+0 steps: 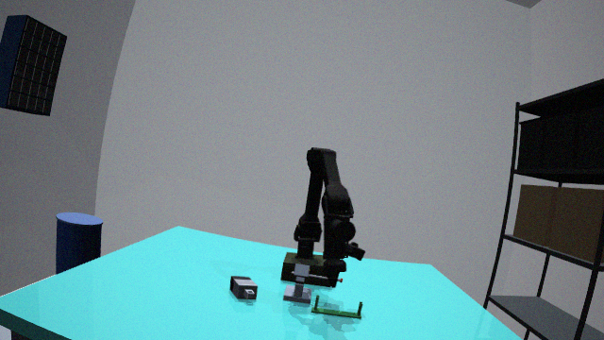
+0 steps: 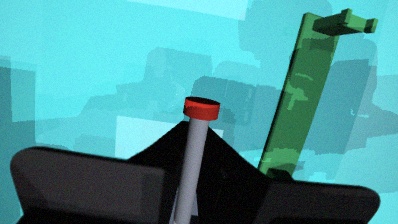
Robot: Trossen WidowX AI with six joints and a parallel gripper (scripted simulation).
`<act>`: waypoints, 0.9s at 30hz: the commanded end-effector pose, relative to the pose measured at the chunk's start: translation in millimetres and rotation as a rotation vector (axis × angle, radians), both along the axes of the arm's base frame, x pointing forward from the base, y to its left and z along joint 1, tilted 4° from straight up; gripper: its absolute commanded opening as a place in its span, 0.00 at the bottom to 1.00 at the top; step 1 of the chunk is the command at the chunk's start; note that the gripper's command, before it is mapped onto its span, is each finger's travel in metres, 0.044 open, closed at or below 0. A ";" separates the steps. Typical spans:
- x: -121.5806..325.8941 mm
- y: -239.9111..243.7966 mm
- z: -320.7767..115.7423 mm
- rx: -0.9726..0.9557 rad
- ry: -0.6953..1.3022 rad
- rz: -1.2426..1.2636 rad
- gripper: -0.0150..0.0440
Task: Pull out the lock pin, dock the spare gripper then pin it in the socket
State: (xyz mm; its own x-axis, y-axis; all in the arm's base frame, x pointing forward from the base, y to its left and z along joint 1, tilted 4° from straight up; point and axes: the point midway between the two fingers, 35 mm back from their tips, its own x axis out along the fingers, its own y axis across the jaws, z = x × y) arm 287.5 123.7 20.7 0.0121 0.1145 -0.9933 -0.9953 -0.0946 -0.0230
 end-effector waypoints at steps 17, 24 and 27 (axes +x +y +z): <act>-0.4 14.7 4.8 0.014 0.005 0.003 0.25; -1.0 19.3 4.6 0.012 0.006 0.003 0.25; -1.3 21.6 4.3 0.012 0.007 0.003 0.25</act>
State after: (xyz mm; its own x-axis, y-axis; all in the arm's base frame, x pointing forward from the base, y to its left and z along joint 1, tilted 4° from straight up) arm 285.8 142.0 24.2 0.0042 0.1230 -0.9924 -0.9950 -0.0987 -0.0165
